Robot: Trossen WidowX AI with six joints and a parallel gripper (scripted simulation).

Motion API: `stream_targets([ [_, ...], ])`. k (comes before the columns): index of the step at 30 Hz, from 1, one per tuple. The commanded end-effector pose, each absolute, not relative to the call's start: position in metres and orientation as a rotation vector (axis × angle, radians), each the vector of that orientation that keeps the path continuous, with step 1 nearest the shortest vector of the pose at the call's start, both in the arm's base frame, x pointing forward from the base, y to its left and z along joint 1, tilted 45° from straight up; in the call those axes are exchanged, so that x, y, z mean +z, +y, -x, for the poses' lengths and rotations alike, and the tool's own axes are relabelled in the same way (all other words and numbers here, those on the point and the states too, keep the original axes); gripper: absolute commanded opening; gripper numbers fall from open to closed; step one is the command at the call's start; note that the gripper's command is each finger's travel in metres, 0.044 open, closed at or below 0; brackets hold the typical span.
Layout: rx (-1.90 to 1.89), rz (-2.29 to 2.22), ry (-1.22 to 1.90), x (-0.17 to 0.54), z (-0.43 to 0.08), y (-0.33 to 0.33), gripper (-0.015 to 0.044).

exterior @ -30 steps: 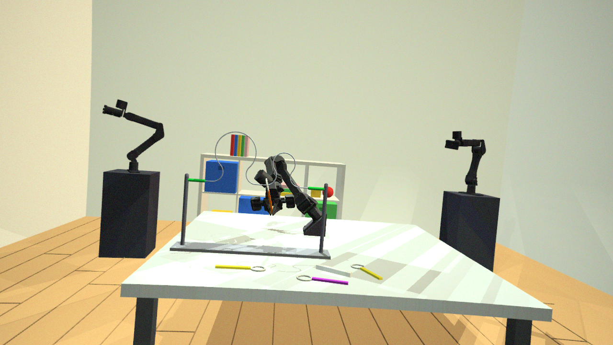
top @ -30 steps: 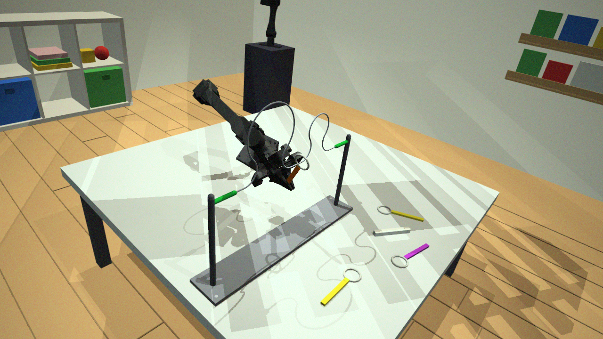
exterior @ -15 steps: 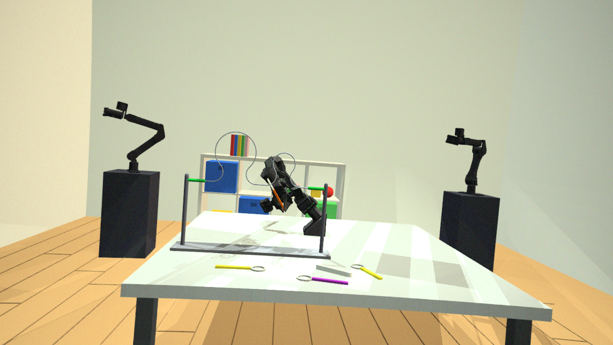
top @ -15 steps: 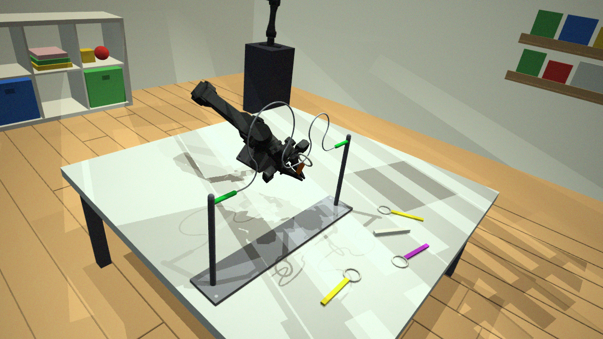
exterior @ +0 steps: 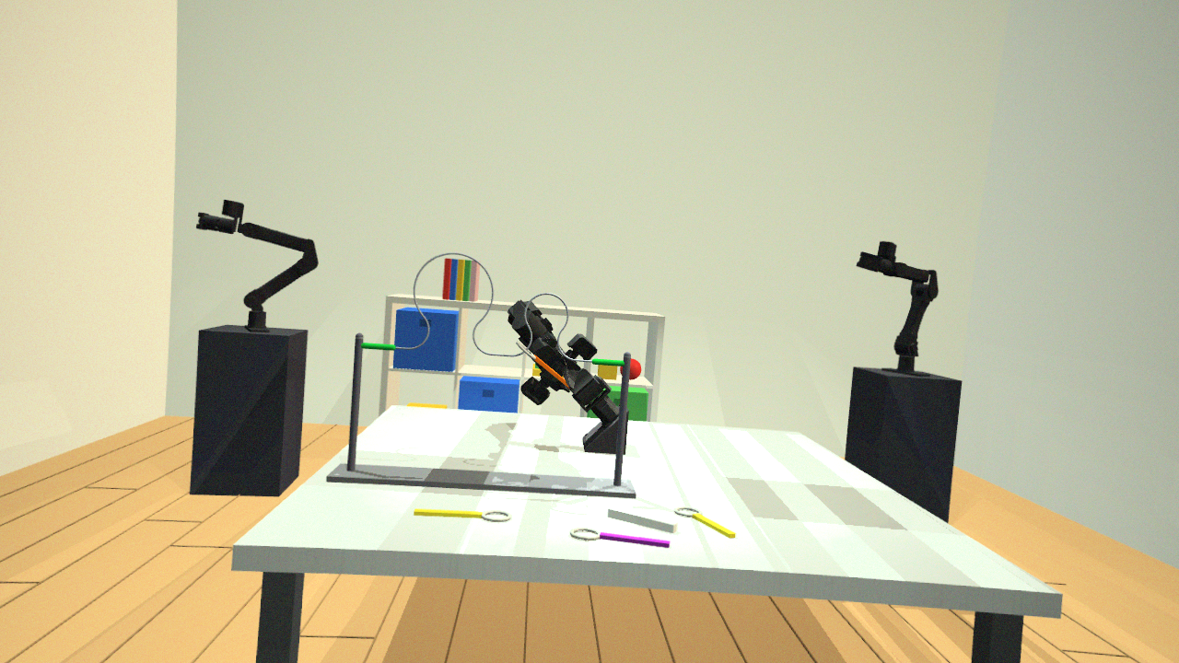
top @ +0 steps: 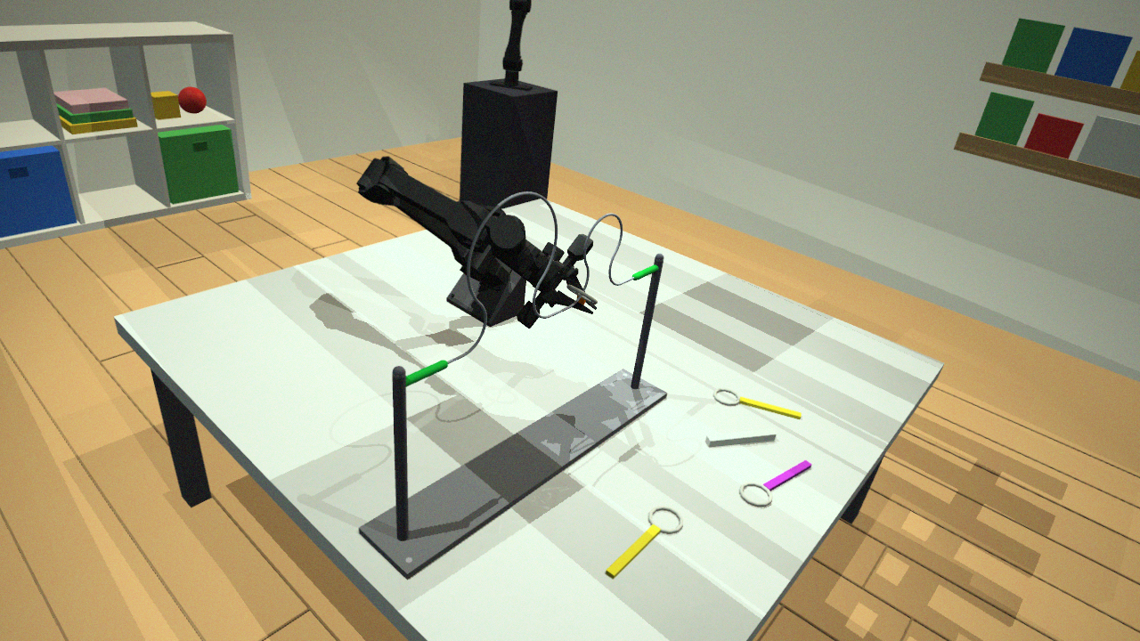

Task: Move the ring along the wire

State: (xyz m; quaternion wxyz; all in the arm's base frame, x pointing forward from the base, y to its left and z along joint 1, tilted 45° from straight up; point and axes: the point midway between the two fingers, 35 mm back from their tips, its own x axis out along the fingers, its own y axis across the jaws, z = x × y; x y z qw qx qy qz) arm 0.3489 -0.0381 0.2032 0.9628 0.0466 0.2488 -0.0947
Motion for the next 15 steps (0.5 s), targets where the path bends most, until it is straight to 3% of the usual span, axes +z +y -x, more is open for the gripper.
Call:
stream_targets([
  [1, -0.158, -0.195, 0.503, 0.207, -0.350, -0.021, -0.0150],
  [15, -0.063, -0.537, 0.498, 0.227, -0.355, 0.027, -0.0150],
])
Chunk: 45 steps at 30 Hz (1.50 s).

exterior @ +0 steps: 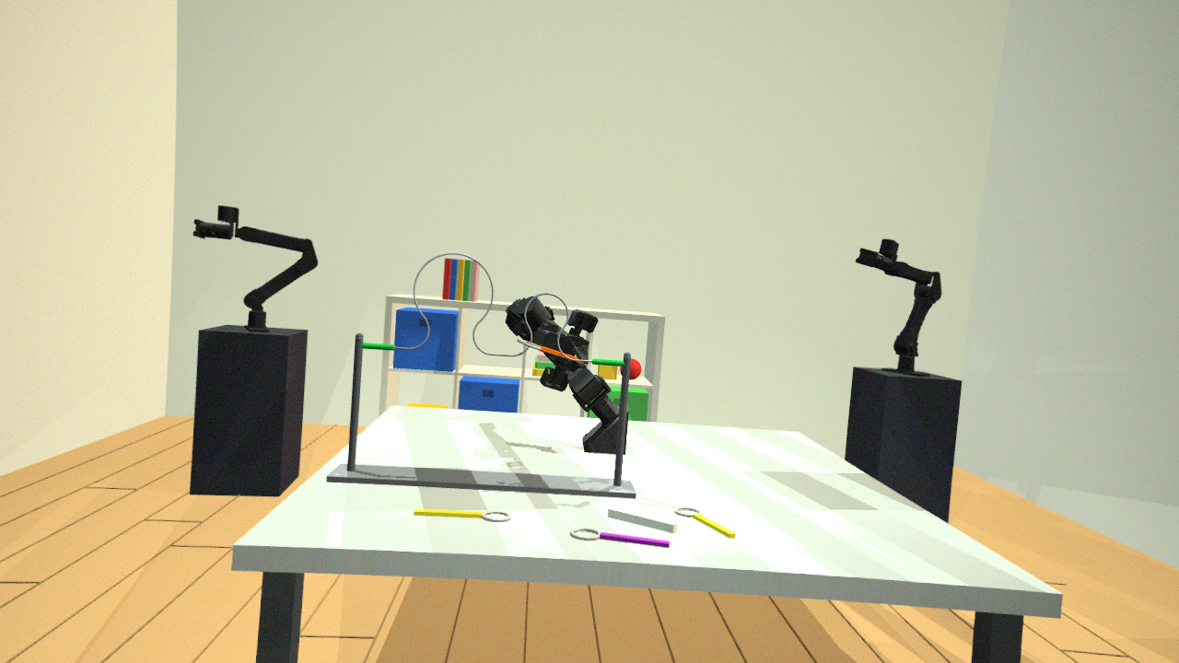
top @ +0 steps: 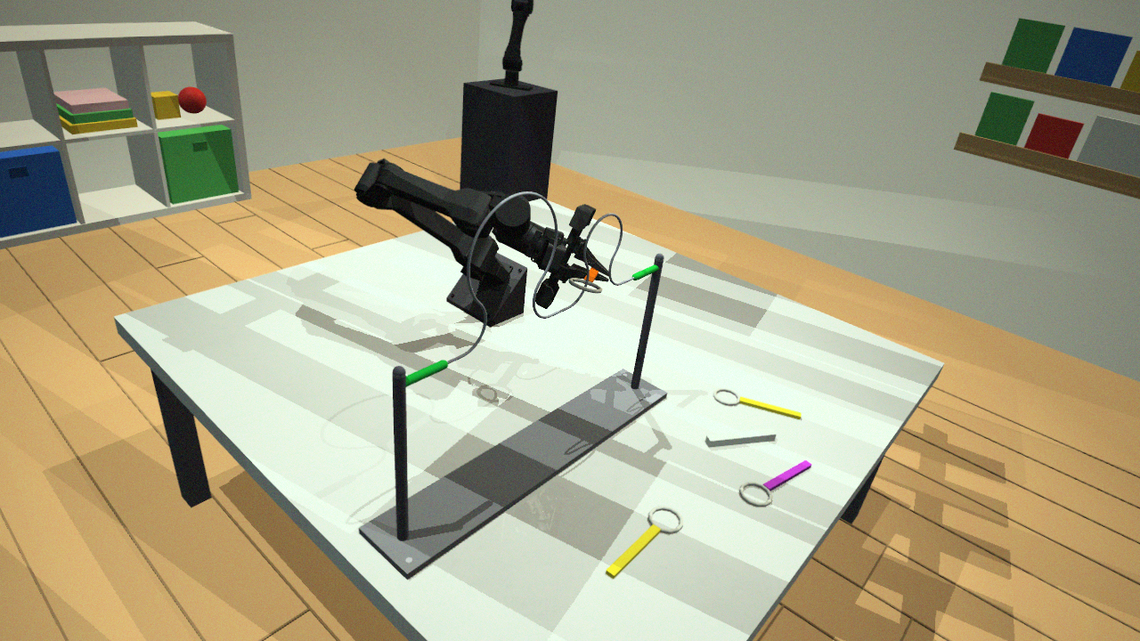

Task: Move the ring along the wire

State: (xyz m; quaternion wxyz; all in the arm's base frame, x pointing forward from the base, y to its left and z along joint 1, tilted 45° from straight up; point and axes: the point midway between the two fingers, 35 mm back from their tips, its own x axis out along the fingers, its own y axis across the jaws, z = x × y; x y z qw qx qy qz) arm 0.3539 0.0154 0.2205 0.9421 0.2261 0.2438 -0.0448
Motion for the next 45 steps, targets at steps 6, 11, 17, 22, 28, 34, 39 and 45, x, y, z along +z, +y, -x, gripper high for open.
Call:
stream_targets([
  [6, -0.022, -0.682, 0.492, 0.240, -0.356, 0.045, -0.0150],
  [11, 0.012, -0.798, 0.486, 0.253, -0.357, 0.058, -0.0150],
  [17, 0.050, -0.929, 0.478, 0.269, -0.358, 0.071, -0.0150],
  [22, 0.077, -1.021, 0.472, 0.283, -0.359, 0.079, -0.0150],
  [28, 0.103, -1.107, 0.465, 0.298, -0.360, 0.086, -0.0150],
  [34, 0.113, -1.139, 0.462, 0.307, -0.360, 0.089, -0.0150],
  [39, 0.110, -1.125, 0.463, 0.310, -0.360, 0.089, -0.0150],
  [45, 0.092, -1.064, 0.468, 0.309, -0.360, 0.088, -0.0150],
])
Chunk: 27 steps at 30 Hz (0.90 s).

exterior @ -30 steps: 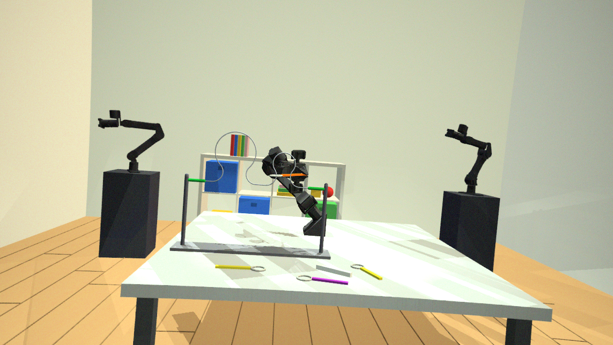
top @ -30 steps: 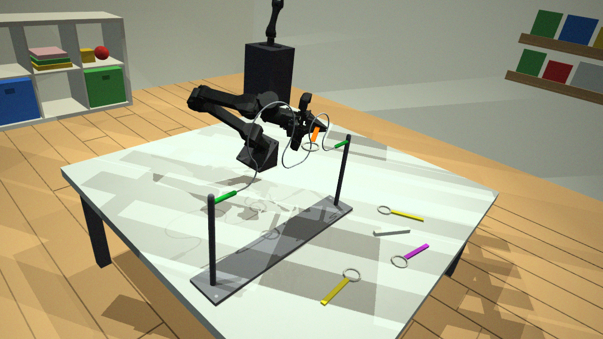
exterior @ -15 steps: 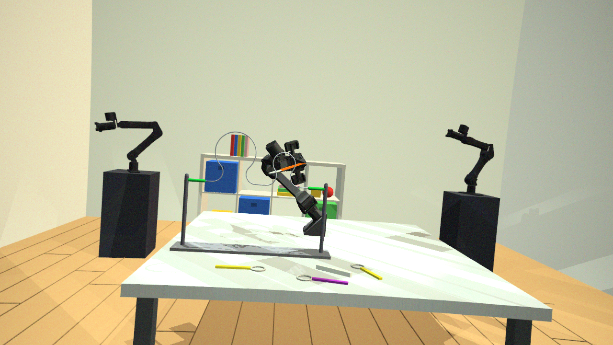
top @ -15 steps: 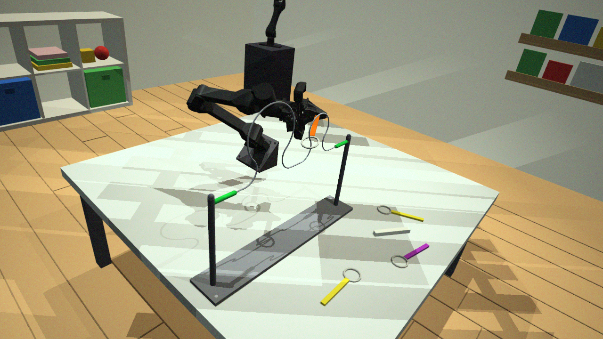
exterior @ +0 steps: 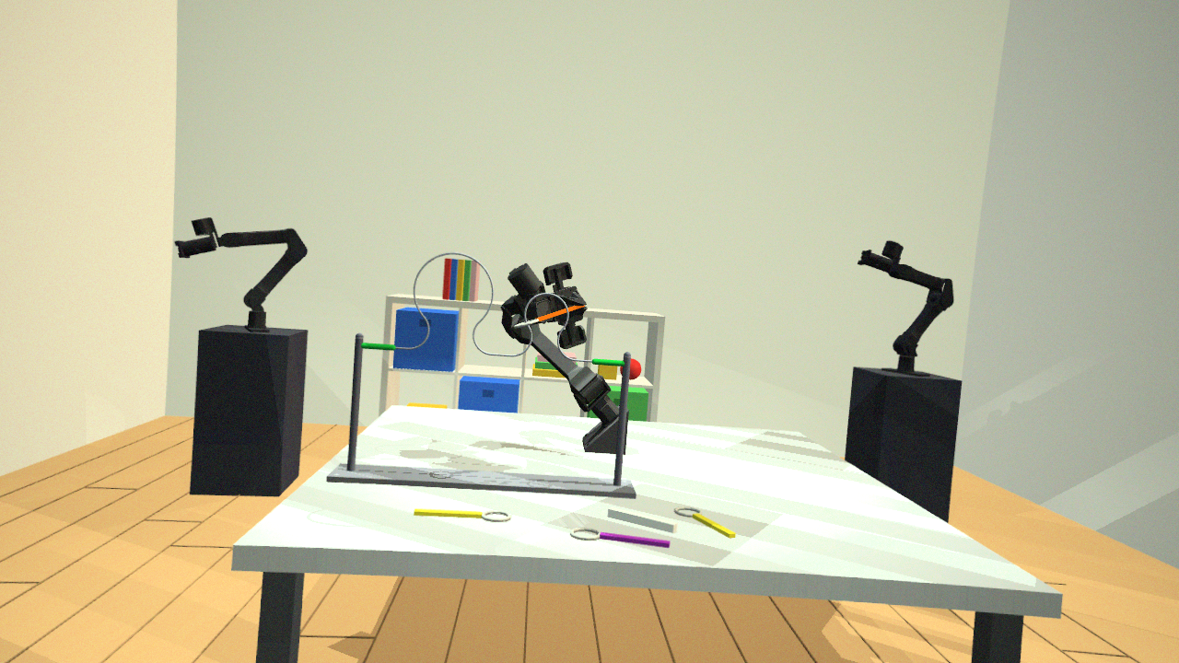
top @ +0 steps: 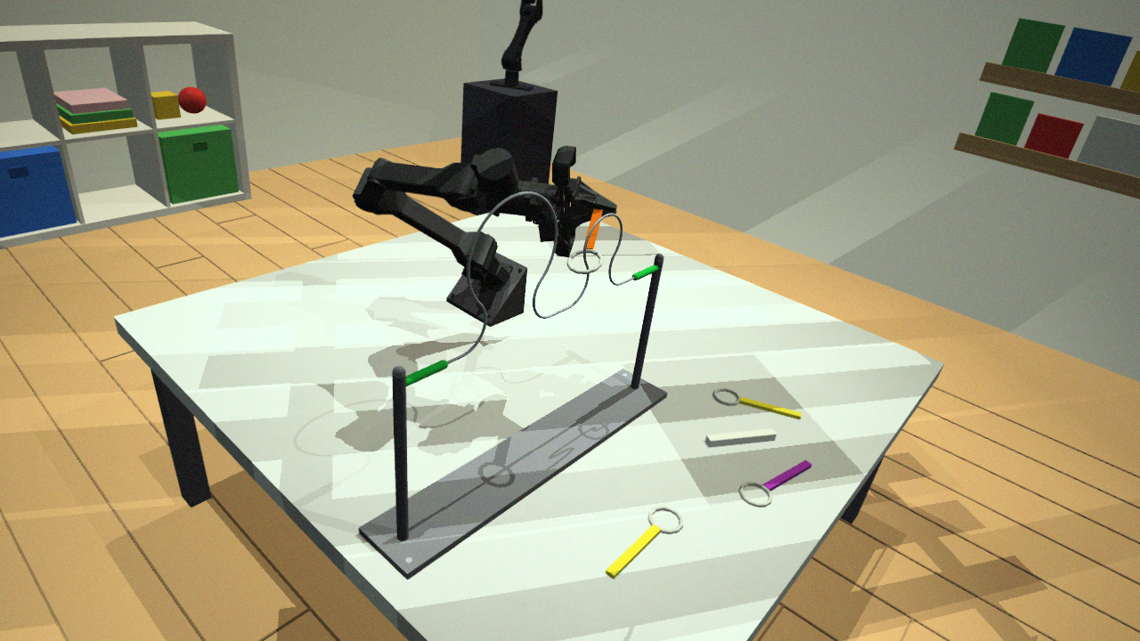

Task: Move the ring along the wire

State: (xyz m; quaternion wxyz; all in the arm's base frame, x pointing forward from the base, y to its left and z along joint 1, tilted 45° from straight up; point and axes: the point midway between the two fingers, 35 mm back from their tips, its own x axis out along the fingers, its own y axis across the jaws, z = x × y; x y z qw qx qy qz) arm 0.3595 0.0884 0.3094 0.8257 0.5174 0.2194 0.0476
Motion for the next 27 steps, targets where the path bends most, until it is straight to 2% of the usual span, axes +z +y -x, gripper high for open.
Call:
stream_targets([
  [1, 0.088, -1.050, 0.469, 0.309, -0.360, 0.088, -0.0150],
  [27, -0.061, -0.531, 0.500, 0.284, -0.358, 0.066, -0.0150],
])
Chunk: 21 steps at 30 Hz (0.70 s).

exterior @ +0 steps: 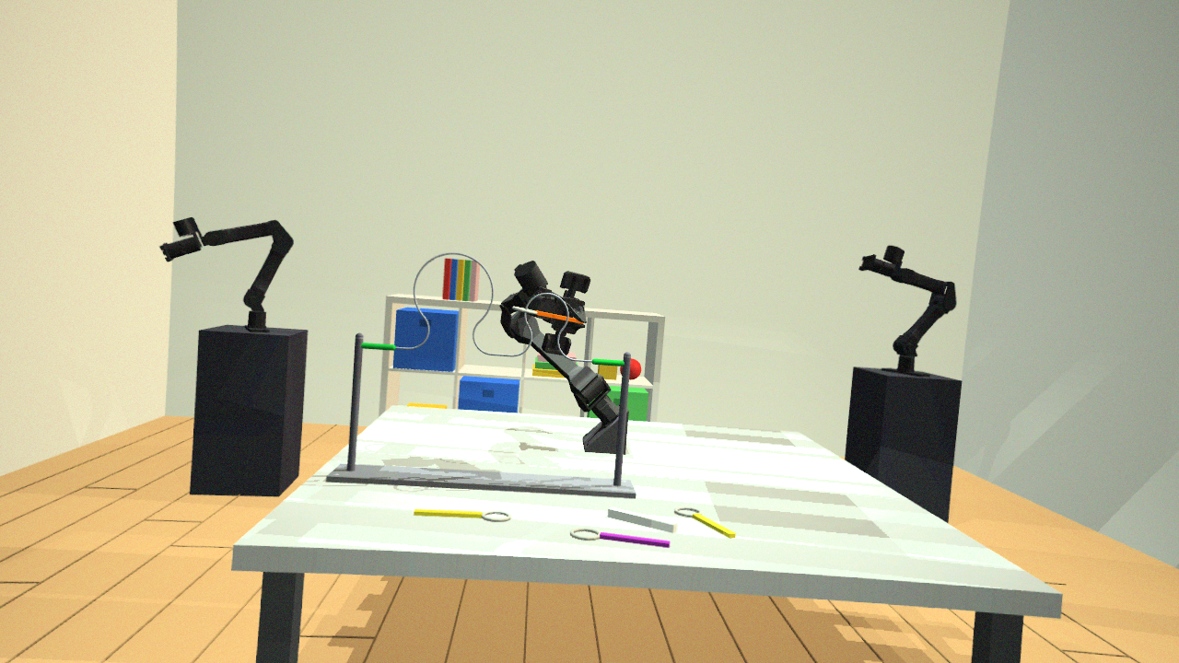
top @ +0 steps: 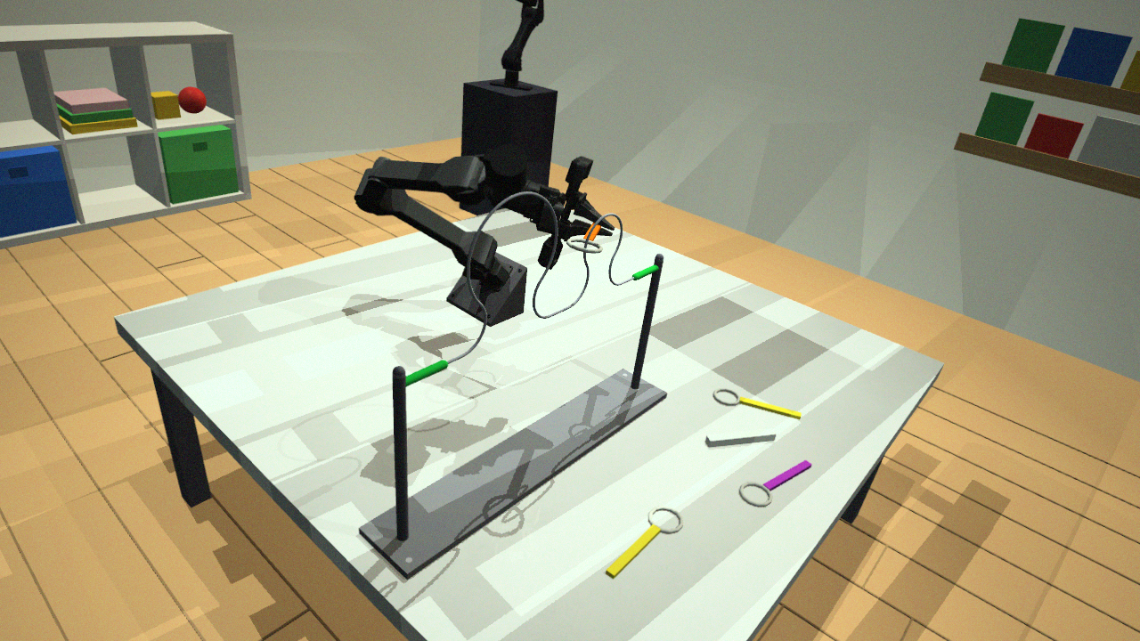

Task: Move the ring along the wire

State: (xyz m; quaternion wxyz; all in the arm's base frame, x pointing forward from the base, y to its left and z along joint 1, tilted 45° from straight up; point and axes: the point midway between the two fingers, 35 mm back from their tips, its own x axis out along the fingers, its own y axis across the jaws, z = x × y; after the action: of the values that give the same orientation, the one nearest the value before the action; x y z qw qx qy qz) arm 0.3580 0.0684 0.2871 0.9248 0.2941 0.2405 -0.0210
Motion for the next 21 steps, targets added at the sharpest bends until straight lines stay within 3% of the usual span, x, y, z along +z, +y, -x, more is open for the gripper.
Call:
stream_targets([
  [1, -0.068, -0.510, 0.500, 0.283, -0.358, 0.064, -0.0150],
  [21, -0.186, -0.072, 0.505, 0.273, -0.355, 0.036, -0.0150],
])
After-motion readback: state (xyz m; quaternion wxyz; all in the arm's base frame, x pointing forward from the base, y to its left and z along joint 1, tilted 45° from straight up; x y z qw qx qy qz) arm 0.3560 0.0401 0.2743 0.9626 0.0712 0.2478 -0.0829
